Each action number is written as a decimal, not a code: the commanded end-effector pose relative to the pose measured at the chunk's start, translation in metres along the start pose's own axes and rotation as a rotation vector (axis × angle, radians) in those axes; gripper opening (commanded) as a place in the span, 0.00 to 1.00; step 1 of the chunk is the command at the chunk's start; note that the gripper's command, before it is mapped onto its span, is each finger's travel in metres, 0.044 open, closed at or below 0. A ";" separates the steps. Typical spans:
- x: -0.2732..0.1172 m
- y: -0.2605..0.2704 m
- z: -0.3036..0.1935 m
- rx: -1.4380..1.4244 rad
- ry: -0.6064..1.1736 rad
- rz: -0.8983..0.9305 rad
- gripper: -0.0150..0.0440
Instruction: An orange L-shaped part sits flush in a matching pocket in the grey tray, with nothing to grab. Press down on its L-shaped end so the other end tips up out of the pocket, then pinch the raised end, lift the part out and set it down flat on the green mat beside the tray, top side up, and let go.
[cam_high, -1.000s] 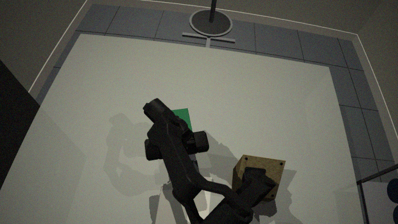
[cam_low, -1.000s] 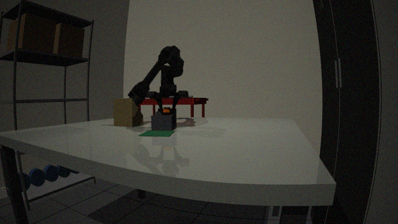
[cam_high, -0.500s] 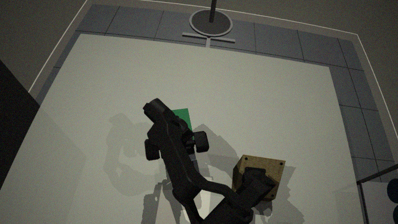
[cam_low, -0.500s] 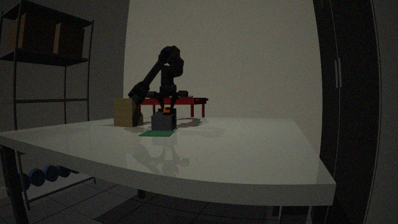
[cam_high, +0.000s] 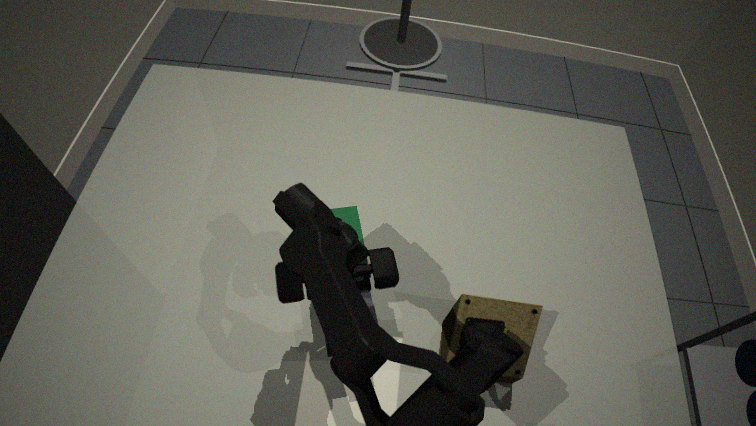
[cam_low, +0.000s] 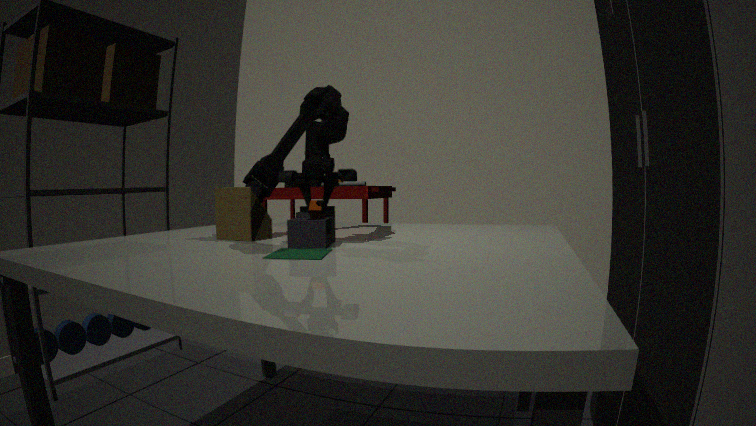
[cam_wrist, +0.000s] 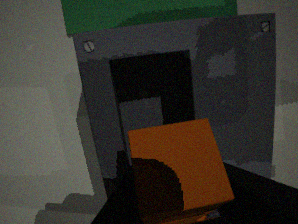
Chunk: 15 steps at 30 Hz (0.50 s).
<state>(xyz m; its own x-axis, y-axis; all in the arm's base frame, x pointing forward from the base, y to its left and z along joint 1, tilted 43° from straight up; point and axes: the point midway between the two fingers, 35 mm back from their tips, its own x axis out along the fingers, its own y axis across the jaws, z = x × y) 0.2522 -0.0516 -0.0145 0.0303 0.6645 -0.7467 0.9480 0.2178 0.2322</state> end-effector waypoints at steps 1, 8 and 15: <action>-0.008 0.001 0.000 -0.004 0.000 0.005 0.25; -0.019 0.001 0.000 -0.002 0.001 0.005 0.25; -0.030 0.001 0.000 -0.001 0.001 0.005 0.25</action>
<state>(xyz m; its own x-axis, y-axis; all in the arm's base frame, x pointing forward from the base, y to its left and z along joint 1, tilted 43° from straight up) 0.2512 -0.0652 0.0020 0.0287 0.6678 -0.7438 0.9486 0.2164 0.2308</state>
